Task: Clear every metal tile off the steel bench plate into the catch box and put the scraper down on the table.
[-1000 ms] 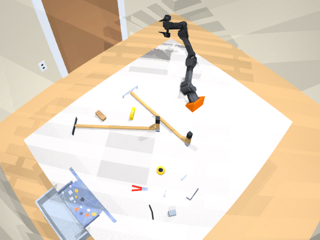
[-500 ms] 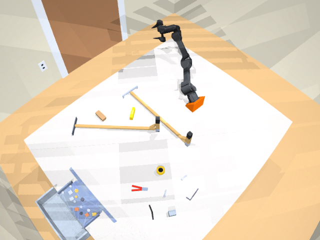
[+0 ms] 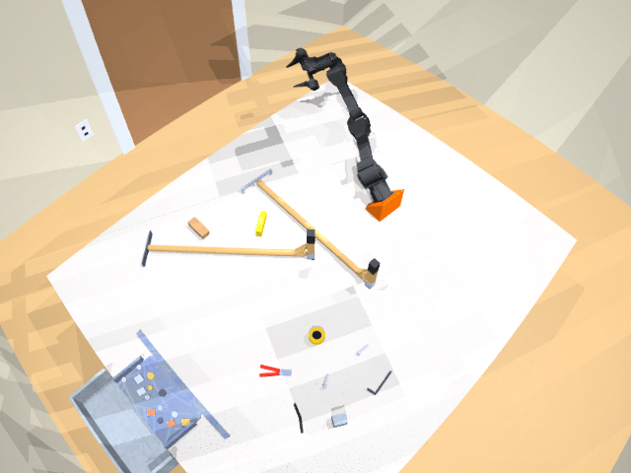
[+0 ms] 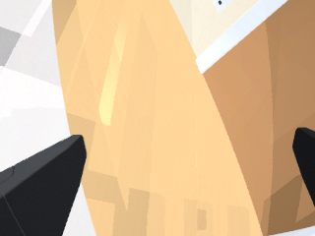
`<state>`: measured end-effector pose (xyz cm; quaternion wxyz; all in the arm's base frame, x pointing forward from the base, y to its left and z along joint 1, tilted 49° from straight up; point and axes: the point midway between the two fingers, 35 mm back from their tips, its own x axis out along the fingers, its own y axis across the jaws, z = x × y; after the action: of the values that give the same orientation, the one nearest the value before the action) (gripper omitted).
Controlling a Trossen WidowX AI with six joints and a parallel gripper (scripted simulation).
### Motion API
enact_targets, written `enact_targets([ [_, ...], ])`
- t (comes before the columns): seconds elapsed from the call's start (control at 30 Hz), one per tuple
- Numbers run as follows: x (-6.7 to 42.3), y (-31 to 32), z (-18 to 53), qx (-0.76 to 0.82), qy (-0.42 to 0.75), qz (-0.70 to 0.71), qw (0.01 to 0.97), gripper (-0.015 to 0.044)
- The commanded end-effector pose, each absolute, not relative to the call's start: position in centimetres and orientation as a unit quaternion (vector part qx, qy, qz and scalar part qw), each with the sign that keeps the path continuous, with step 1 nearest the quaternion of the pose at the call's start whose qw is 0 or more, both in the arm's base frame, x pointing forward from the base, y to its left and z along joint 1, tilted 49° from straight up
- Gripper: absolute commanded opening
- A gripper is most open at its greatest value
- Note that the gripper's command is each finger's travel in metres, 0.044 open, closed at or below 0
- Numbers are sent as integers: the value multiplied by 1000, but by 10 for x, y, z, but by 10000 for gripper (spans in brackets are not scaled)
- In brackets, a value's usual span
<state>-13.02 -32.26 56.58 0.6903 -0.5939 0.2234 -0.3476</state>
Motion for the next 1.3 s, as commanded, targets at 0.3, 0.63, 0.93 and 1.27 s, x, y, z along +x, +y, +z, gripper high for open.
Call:
enact_targets([
  [0.3, -139, -302, 578, -615, 225, -379, 654, 440],
  [0.63, -173, -277, 587, -605, 212, -447, 624, 440],
  [0.93, -200, -249, 595, -601, 196, -498, 594, 440],
  [1.27, -223, -214, 601, -601, 174, -543, 560, 440],
])
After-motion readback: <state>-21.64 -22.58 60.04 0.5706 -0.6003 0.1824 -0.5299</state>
